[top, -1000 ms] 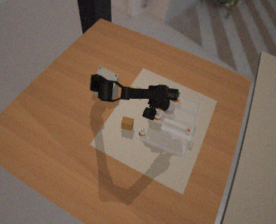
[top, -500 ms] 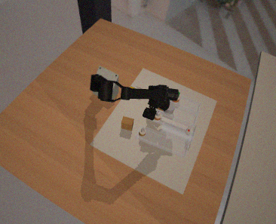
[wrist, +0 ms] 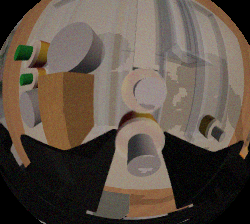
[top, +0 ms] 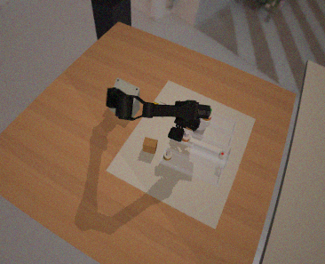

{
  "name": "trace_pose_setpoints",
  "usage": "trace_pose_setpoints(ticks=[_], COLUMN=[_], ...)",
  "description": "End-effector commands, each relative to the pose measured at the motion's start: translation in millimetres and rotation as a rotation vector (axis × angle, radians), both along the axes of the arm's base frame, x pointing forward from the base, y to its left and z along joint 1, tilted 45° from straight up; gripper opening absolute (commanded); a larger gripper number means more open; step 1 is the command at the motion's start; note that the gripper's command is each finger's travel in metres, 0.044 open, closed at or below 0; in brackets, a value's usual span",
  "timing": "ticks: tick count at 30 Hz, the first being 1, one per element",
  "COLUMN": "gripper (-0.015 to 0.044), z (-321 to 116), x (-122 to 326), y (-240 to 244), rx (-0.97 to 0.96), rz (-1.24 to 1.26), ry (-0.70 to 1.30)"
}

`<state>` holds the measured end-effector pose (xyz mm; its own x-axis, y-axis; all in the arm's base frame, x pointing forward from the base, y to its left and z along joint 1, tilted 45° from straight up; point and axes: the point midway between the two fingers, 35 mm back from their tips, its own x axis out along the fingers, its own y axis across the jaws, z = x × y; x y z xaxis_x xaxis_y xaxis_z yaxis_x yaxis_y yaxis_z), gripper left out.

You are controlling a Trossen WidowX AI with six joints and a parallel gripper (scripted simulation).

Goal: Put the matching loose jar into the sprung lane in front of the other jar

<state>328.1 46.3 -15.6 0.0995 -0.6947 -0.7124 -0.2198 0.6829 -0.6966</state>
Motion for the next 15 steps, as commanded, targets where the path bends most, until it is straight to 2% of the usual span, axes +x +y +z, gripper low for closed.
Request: trace_pose_setpoints(ticks=[1, 15], gripper=[0.0000, 0.0000], z=[3.2, 3.2], x=[8.4, 10.2], y=[2.5, 2.9], rx=[0.002, 0.002], rz=[0.006, 0.006], ry=[-0.028, -0.028])
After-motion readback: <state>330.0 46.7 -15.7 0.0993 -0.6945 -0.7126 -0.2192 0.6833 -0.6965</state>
